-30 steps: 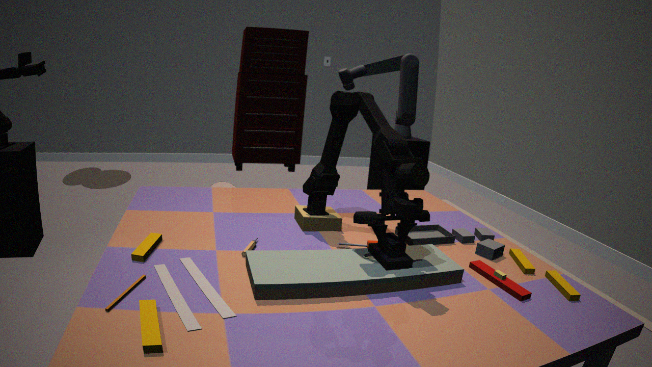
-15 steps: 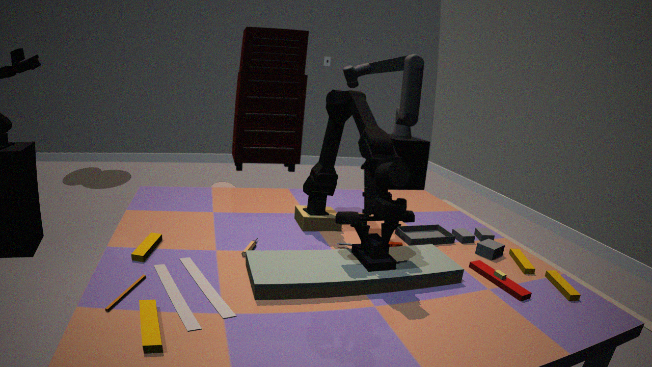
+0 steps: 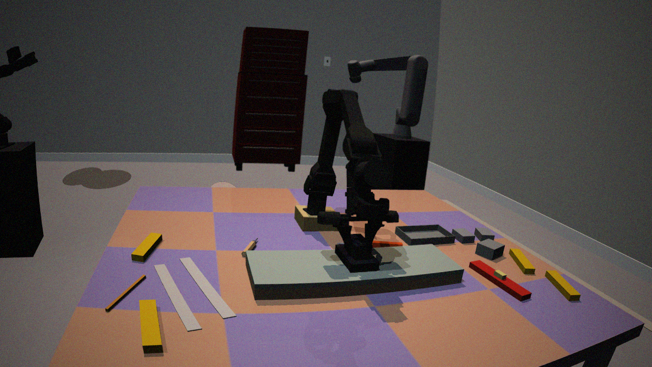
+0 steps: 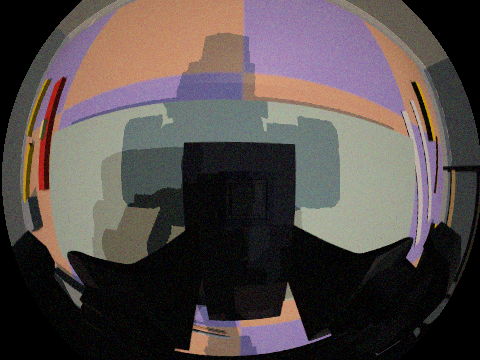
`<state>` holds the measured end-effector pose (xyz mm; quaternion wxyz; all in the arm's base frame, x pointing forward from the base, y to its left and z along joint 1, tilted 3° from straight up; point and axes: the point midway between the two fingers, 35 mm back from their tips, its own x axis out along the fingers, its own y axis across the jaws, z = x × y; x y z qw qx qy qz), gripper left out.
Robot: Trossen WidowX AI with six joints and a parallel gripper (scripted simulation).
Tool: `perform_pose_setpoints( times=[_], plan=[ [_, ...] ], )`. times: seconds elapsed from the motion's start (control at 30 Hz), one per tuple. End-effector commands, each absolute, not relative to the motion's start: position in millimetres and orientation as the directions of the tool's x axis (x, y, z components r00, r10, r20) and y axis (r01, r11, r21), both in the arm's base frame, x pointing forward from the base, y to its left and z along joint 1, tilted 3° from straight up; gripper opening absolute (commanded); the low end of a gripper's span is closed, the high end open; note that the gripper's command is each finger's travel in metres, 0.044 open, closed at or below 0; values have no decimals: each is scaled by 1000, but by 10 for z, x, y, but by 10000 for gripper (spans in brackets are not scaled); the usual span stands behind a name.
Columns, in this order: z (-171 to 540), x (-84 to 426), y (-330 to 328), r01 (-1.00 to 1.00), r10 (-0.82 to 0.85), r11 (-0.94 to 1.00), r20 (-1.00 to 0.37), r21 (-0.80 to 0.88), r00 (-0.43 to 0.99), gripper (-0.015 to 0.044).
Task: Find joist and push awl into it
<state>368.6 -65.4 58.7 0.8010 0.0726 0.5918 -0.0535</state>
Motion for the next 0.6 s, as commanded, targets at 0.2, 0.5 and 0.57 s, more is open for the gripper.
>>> perform_pose_setpoints(
  times=[0.2, 0.5, 0.57],
  plan=[
    [570, 3623, -992, 177, -12, 983, -956, 42, 292, 0],
    [559, 3574, -1256, 177, -14, 983, -956, 39, 292, 0],
    [557, 3563, -1315, 177, -15, 983, -956, 39, 292, 0]
  ],
)
